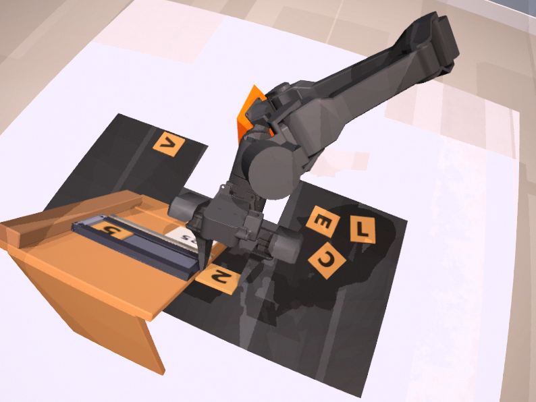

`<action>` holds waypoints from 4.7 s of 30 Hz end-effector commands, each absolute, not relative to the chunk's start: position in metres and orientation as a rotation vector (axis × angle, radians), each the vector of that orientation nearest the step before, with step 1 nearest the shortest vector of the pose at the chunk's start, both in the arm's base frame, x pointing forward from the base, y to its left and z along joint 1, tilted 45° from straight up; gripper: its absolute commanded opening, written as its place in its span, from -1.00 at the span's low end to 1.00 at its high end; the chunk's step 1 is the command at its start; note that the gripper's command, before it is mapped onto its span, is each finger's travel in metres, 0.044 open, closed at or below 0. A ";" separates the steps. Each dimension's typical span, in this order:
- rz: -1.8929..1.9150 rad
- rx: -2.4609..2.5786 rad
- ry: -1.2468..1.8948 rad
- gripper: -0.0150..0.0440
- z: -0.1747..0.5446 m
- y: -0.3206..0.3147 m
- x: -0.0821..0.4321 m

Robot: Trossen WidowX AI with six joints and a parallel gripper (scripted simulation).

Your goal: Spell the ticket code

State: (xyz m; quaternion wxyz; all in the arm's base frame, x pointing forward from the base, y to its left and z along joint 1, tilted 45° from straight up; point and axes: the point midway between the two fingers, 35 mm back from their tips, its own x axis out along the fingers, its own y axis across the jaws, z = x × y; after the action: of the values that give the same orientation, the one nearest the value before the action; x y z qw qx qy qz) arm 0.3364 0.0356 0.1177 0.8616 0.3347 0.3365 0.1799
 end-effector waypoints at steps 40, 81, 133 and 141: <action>0.380 0.699 0.708 -0.49 0.101 0.020 0.337; 0.380 0.697 0.708 -0.49 0.087 0.005 0.339; 0.379 0.696 0.708 -0.49 0.069 -0.014 0.342; 0.379 0.695 0.708 -0.49 0.066 -0.018 0.343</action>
State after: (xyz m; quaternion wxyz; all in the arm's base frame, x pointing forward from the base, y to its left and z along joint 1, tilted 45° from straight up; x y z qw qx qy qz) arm 0.3423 -0.0160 0.0670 0.8615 0.3335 0.3385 0.1788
